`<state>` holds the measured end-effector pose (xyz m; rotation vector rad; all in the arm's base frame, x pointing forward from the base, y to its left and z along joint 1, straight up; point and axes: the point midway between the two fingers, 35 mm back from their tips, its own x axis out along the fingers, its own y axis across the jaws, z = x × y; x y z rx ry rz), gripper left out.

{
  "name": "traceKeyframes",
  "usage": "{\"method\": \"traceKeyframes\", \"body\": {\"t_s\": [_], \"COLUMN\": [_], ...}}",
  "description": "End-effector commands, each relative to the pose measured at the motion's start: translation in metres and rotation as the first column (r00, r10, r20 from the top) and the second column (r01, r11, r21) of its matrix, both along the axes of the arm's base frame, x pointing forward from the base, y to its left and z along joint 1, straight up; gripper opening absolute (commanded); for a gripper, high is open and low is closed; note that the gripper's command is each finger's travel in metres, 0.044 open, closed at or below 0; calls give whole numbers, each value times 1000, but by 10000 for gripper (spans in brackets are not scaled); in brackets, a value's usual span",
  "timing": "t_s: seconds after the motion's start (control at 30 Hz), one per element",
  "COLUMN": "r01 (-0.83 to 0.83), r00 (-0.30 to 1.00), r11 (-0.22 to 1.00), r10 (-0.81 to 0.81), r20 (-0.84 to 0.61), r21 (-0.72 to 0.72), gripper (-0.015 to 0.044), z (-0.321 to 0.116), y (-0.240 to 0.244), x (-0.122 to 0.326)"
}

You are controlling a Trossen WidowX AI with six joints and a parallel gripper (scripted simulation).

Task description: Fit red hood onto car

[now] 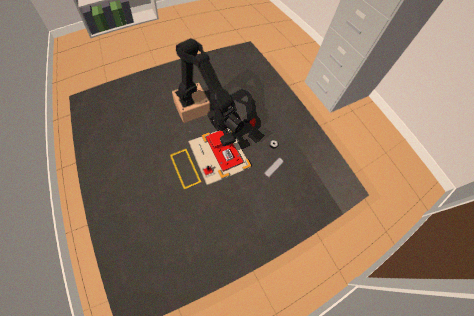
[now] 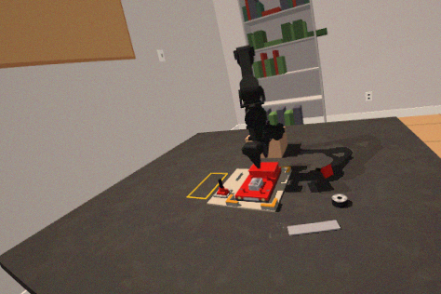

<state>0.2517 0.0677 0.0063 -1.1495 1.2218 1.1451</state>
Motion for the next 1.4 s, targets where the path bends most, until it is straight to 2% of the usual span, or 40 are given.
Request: {"method": "traceKeyframes", "body": {"t_s": [0.0, 1.37], "r01": [2, 2], "r00": [1000, 1000], "r11": [1000, 1000], "r10": [-2, -2], "r20": [-5, -5], "r21": [-5, -5], "gripper": [440, 440], "z": [-4, -26], "y": [-1, -1], "x": [-2, -3]}}
